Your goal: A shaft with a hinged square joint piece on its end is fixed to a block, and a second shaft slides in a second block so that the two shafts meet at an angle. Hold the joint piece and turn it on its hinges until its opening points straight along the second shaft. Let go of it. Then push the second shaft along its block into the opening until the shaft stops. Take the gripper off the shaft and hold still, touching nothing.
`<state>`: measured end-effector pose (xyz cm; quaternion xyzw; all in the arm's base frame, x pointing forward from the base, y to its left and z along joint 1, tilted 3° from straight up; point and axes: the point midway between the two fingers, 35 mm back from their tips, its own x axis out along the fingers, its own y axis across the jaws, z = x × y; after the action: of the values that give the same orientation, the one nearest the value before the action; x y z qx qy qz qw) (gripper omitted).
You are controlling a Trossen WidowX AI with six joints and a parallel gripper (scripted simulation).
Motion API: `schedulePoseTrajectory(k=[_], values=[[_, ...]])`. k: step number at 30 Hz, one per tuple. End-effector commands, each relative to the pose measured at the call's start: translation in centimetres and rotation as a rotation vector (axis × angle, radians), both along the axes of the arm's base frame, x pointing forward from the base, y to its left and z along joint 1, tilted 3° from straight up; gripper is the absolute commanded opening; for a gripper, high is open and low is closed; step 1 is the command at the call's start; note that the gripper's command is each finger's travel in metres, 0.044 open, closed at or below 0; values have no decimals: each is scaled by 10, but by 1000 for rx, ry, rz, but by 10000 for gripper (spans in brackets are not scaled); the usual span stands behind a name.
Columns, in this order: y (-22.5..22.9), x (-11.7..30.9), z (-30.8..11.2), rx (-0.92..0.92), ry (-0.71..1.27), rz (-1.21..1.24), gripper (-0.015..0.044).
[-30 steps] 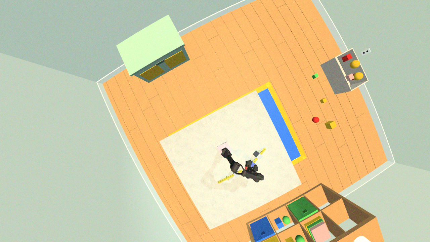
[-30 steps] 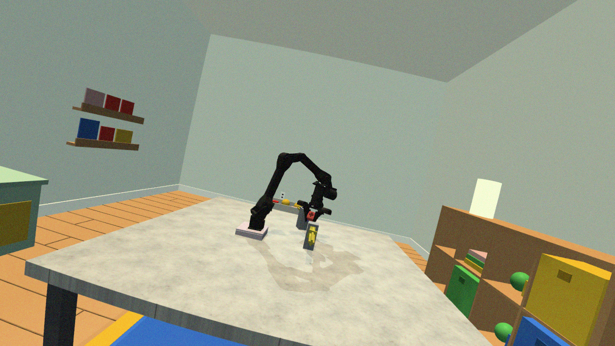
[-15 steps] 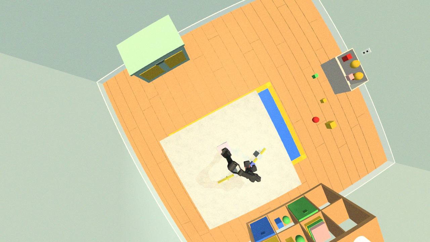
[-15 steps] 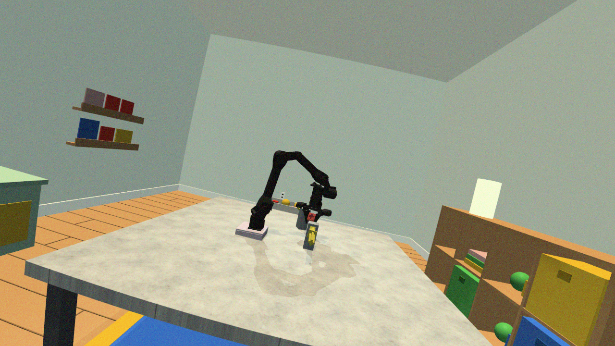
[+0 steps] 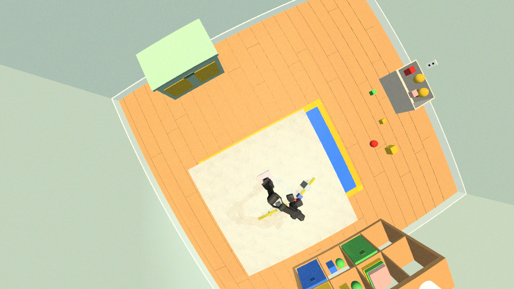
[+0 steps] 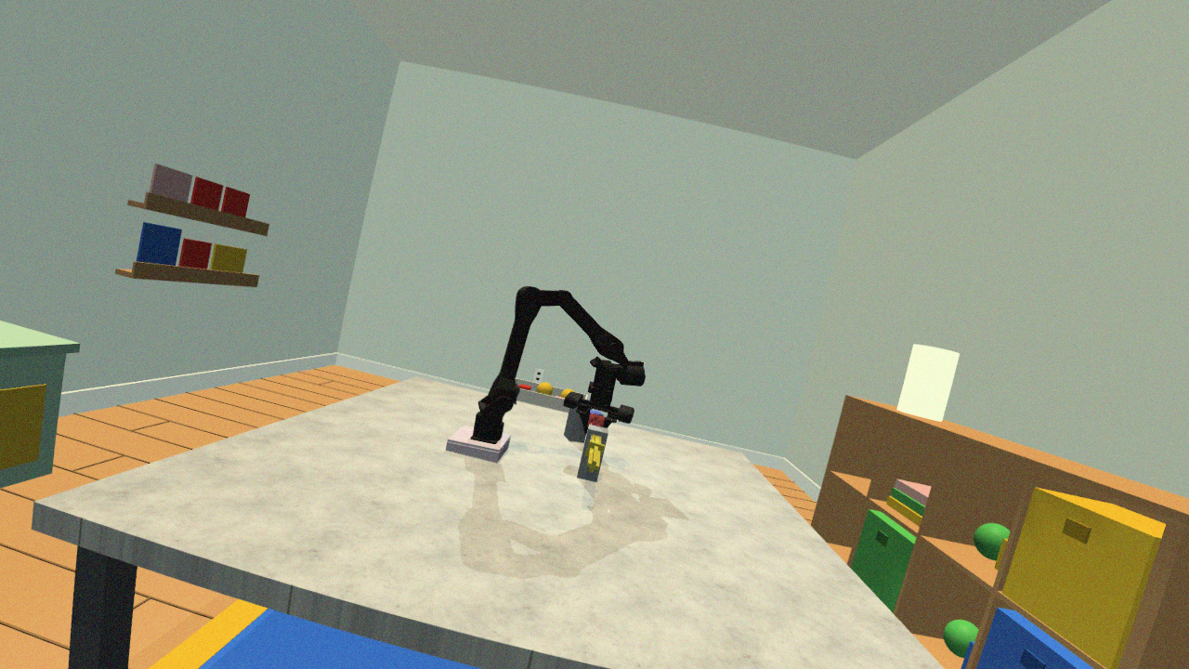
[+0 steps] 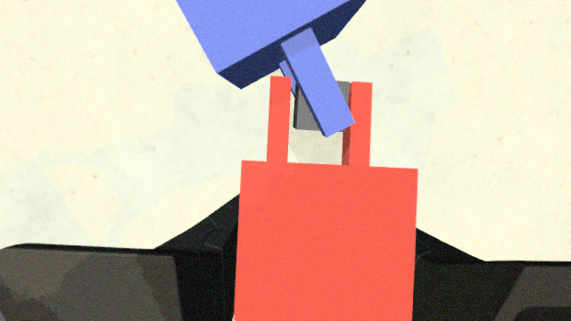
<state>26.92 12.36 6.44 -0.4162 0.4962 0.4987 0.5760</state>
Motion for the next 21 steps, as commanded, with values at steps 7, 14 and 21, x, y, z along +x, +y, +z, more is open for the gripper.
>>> schedulePoseTrajectory(k=[7,14,21], values=[[0,2,-3,69,-5,42,0],[0,2,-3,76,-4,42,0],[0,2,-3,77,-4,40,0]])
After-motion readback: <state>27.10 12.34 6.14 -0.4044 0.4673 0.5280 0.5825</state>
